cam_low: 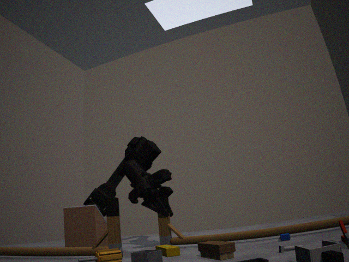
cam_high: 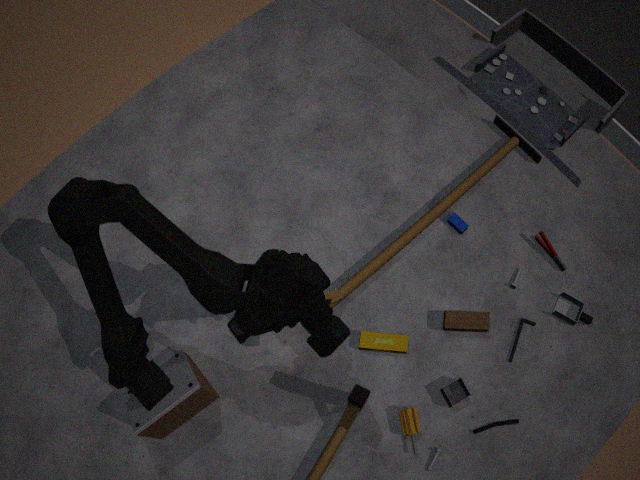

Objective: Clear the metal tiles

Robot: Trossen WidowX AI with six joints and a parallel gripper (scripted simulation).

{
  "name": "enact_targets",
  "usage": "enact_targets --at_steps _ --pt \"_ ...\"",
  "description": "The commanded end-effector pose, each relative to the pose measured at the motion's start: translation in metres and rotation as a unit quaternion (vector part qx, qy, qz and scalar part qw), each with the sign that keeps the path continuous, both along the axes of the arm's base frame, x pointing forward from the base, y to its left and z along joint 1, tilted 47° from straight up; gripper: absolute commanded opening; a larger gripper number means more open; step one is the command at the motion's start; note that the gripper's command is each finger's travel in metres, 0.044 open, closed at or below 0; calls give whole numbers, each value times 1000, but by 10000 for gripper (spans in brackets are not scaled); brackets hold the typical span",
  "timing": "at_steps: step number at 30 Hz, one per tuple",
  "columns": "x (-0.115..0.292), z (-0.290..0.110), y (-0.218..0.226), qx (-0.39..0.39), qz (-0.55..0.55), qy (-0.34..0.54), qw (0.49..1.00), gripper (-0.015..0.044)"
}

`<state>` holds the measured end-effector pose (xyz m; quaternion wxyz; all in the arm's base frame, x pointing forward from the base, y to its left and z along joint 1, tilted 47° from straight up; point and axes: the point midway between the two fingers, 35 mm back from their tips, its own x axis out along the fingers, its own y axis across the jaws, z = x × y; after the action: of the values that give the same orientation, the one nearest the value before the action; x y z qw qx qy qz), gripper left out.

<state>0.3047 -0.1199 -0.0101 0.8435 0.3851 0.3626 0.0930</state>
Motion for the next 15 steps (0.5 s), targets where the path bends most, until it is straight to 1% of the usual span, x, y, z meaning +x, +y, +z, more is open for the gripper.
enact_targets --at_steps 1,15 --pt "10 4 -6 -6 -4 -6 1000 0" --pt "32 8 -5 -4 -5 -9 1000 0"
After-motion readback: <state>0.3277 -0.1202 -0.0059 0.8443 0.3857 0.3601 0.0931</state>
